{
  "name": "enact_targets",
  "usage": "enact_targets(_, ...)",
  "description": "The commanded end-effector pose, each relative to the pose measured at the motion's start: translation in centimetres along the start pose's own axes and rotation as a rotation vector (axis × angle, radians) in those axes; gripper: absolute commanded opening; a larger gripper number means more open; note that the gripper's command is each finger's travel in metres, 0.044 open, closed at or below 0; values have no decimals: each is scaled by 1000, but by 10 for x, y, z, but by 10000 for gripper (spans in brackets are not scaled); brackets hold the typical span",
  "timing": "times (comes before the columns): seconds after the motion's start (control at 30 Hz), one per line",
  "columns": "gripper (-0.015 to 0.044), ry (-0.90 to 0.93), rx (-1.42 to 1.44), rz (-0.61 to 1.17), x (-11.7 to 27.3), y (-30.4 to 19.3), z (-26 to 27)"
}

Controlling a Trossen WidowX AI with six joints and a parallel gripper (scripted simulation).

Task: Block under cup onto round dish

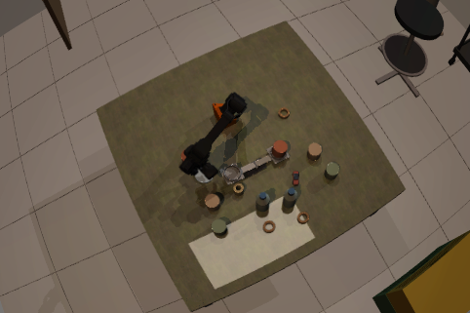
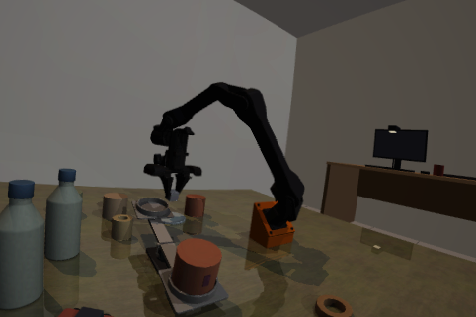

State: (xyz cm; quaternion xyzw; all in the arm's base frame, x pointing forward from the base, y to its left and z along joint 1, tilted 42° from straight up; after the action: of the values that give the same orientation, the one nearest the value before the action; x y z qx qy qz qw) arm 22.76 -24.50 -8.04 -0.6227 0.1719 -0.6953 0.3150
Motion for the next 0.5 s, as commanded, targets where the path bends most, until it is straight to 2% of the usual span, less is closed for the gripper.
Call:
enact_targets(0.0, 0, -2, 9, -7, -5, 1, -1)
enact_targets(0.23, 0, -1, 10, -7, -38, 1, -1)
enact_targets(0.47, 0, -1, 10, -6, -42, 1, -1)
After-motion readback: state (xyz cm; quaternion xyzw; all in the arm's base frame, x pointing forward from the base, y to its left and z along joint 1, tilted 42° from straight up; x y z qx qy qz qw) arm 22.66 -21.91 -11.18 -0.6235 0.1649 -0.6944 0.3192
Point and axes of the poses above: the point midway between the two fingers, 35 mm back from their tips, its own x axis back along the fingers, its own z axis across the jaws, y = z × x, the point moved 5 cm from there along x, back along the fingers, and after that the axes turned 3 degrees about -x, right-handed, at the moved point
